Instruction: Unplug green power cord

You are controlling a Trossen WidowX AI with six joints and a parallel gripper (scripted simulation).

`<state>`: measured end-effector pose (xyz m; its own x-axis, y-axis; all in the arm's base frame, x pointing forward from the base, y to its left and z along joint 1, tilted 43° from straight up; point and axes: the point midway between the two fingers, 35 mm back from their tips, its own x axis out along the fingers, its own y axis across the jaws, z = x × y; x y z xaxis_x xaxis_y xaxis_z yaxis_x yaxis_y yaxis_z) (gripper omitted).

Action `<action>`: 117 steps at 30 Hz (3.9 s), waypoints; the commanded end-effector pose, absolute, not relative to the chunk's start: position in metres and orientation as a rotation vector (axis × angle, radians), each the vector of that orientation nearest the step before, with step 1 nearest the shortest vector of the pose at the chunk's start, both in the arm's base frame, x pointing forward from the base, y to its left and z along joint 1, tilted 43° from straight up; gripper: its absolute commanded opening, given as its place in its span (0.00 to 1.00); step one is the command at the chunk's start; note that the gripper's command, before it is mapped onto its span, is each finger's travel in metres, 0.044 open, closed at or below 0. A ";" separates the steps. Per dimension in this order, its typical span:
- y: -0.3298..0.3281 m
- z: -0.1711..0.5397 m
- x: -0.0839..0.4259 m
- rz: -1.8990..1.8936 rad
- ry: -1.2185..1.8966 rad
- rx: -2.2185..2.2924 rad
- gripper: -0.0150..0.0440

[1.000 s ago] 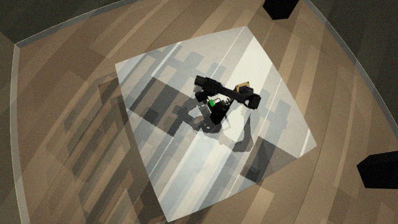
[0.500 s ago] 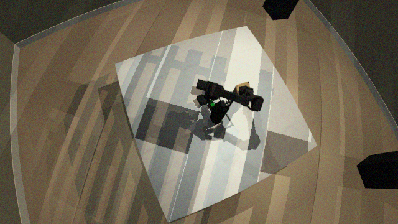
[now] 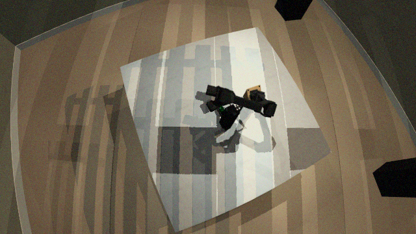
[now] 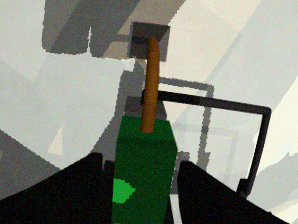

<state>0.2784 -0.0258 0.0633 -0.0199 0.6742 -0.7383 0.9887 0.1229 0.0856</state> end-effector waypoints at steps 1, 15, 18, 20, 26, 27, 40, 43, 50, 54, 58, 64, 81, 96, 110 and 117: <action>-0.020 0.059 0.277 -0.626 1.766 1.621 0.53; -0.022 0.060 0.278 -0.625 1.765 1.615 0.28; -0.022 0.059 0.278 -0.625 1.765 1.615 0.25; -0.023 0.059 0.278 -0.625 1.764 1.615 0.25; -0.029 0.053 0.280 -0.626 1.763 1.615 0.25; -0.030 0.052 0.281 -0.626 1.763 1.615 0.25; -0.046 0.039 0.285 -0.628 1.761 1.615 0.25; -0.051 0.037 0.285 -0.629 1.761 1.615 0.25; -0.060 0.031 0.286 -0.630 1.761 1.615 0.25; -0.066 0.027 0.286 -0.630 1.761 1.615 0.25; -0.055 0.031 0.284 -0.623 1.773 1.605 0.43; -0.055 0.031 0.284 -0.623 1.773 1.605 0.53; -0.057 0.040 0.284 -0.628 1.763 1.619 0.53; -0.039 0.057 0.280 -0.628 1.765 1.619 0.53; -0.030 0.062 0.278 -0.627 1.766 1.620 0.53; -0.023 0.055 0.278 -0.626 1.766 1.620 0.53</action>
